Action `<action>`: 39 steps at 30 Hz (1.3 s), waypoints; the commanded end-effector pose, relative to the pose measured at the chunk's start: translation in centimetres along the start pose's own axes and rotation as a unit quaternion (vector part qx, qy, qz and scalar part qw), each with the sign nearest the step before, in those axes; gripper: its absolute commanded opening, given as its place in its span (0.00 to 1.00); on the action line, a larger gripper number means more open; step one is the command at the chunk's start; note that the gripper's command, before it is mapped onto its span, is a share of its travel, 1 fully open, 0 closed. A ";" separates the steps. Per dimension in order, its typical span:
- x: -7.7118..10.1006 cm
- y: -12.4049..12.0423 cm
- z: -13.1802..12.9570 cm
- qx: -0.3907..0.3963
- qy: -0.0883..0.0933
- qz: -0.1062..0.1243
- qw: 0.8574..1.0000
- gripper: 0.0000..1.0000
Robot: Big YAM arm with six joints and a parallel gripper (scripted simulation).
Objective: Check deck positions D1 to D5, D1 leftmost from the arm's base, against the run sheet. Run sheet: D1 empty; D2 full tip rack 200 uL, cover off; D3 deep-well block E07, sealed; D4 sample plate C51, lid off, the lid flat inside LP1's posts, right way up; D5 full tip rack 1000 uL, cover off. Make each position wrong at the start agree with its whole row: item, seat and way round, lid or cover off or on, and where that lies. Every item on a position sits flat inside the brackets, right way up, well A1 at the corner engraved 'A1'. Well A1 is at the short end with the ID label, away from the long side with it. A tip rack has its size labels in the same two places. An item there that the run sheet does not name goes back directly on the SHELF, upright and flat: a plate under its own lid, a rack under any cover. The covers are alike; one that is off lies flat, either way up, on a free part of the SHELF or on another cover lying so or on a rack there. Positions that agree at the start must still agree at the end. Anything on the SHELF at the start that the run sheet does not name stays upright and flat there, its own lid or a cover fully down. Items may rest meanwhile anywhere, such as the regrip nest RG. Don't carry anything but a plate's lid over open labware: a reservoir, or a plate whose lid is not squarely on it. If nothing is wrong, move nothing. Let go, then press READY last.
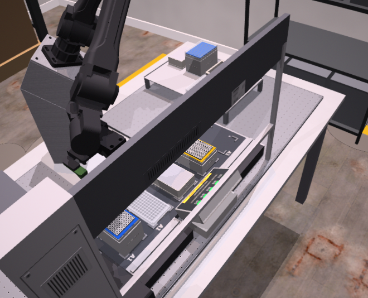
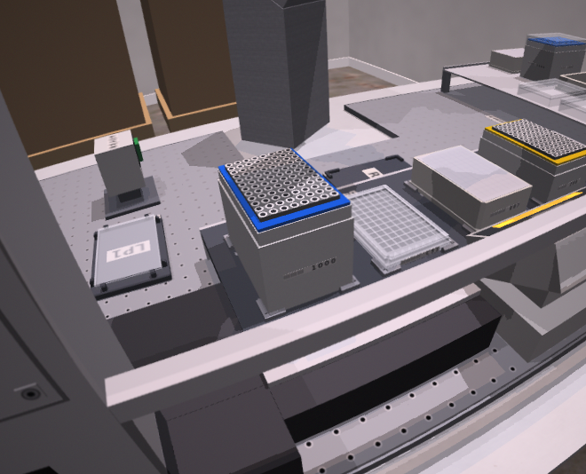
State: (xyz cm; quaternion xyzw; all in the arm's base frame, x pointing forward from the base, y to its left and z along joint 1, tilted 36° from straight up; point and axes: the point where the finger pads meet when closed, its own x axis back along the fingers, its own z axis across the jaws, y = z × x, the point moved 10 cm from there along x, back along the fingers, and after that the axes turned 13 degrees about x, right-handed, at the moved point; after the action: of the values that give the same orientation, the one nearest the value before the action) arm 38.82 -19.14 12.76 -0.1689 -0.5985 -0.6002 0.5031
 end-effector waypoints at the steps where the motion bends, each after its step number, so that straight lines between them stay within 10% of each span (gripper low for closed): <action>1: 0.8 0.8 -2.4 0.007 -0.007 -0.005 1.000 1.00; 39: -9.4 1.0 -2.1 0.008 0.004 0.001 1.000 1.00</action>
State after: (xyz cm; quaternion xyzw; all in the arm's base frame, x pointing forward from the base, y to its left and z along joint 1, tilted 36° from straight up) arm 43.91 -17.46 5.67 -0.1621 -0.6024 -0.5913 0.5111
